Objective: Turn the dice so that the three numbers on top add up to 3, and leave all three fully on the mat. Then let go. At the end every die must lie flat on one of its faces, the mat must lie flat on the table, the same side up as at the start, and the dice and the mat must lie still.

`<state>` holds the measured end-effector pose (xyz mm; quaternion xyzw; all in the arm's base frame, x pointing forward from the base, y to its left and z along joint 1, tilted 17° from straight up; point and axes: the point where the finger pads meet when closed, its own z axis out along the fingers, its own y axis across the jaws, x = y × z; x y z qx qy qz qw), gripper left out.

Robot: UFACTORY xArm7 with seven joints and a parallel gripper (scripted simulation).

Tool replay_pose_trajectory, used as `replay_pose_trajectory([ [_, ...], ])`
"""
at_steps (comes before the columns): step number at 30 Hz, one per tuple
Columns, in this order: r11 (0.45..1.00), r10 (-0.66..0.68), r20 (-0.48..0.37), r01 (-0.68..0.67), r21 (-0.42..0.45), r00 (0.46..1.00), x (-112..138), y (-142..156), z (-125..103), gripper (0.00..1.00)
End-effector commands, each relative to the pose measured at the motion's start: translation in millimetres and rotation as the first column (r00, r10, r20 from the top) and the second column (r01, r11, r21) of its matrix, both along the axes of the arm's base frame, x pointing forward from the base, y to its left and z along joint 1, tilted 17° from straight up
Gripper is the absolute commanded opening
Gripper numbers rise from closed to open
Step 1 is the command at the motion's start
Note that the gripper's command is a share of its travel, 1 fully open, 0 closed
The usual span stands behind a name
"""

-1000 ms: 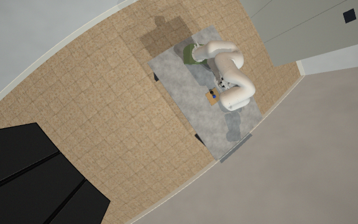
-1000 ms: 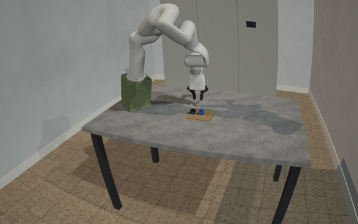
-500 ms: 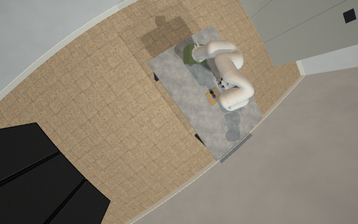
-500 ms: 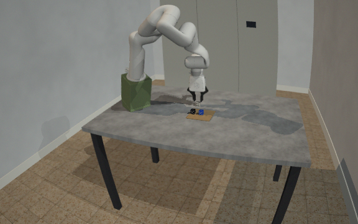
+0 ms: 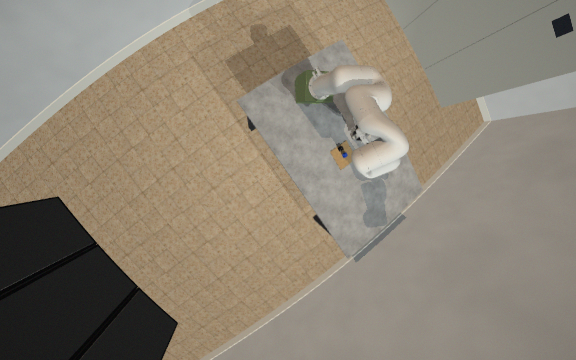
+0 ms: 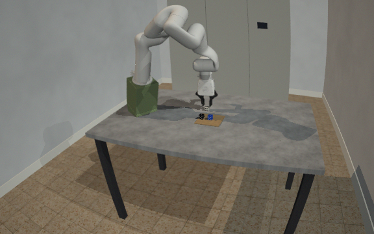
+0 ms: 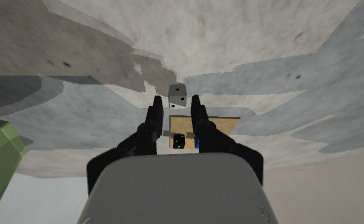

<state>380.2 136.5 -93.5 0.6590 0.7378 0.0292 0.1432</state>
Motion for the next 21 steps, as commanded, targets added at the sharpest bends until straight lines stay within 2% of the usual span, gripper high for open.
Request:
replay_pose_trajectory([
  [1,1.000,0.002,0.002,-0.002,0.001,1.000,0.5,1.0,0.9,0.42],
  [21,1.000,0.002,0.002,-0.002,0.001,1.000,0.5,1.0,0.9,0.42],
])
